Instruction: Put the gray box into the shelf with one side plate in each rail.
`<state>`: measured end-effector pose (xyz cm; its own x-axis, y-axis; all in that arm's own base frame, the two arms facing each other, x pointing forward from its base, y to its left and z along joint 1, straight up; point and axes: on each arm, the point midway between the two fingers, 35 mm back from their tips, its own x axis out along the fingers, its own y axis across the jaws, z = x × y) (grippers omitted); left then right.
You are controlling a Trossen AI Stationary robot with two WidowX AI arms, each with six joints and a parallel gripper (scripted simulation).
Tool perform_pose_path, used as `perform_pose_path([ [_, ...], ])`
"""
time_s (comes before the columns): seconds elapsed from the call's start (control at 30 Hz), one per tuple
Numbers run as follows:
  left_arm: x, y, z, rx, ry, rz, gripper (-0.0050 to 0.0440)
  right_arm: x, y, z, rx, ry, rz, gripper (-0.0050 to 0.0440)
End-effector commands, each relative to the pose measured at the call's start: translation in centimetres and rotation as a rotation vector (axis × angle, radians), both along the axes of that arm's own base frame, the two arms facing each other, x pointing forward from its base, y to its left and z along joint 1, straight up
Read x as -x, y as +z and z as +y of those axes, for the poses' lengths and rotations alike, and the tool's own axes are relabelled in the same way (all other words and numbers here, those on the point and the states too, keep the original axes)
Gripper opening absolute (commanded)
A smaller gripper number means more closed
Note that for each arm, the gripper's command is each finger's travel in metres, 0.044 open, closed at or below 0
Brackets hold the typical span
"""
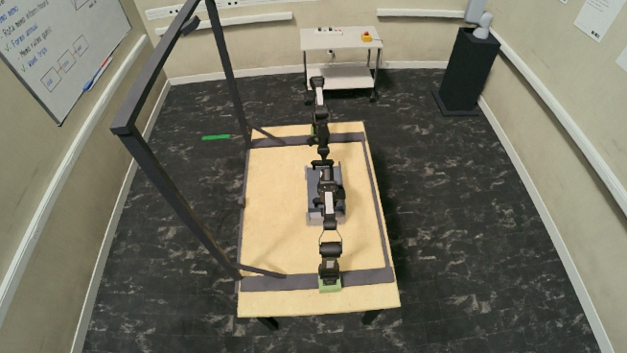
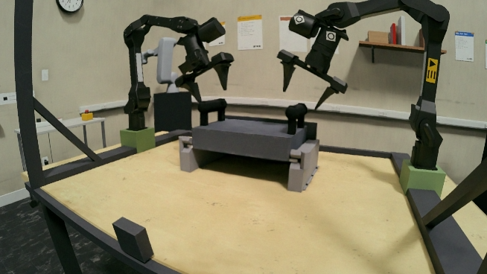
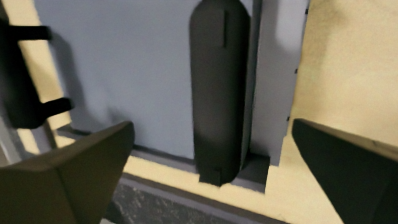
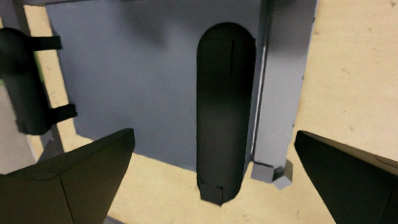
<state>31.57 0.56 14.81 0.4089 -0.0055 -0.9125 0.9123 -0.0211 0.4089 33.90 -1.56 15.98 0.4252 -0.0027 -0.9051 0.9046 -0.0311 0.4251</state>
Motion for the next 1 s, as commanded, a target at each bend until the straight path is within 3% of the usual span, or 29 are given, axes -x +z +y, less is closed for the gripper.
perform_pose_path([
  [0.0, 0.1, 2.6, 0.2, -0.002, 0.001, -0.045, 0.0440, 0.2, 2.4, 0.0, 0.003, 0.004, -0.039, 0.0440],
  [0.13, 0.2, 2.7, -0.4, 0.014, 0.036, -0.042, 0.0440, 0.2, 2.3, 0.6, 0.023, 0.071, -0.033, 0.0440],
  [0.47, 0.5, 2.9, -2.7, 0.150, 0.318, 0.009, 0.0440, 0.5, 3.0, 2.6, 0.190, 0.501, -0.029, 0.0440],
  [0.53, 0.5, 2.9, -2.7, 0.150, 0.318, 0.009, 0.0440, 0.5, 3.0, 2.6, 0.190, 0.501, -0.029, 0.0440],
  [0.97, 1.1, 3.9, -5.7, 0.331, 0.691, 0.052, 0.0440, 0.8, 3.7, 5.1, 0.408, 1.060, -0.016, 0.0440],
])
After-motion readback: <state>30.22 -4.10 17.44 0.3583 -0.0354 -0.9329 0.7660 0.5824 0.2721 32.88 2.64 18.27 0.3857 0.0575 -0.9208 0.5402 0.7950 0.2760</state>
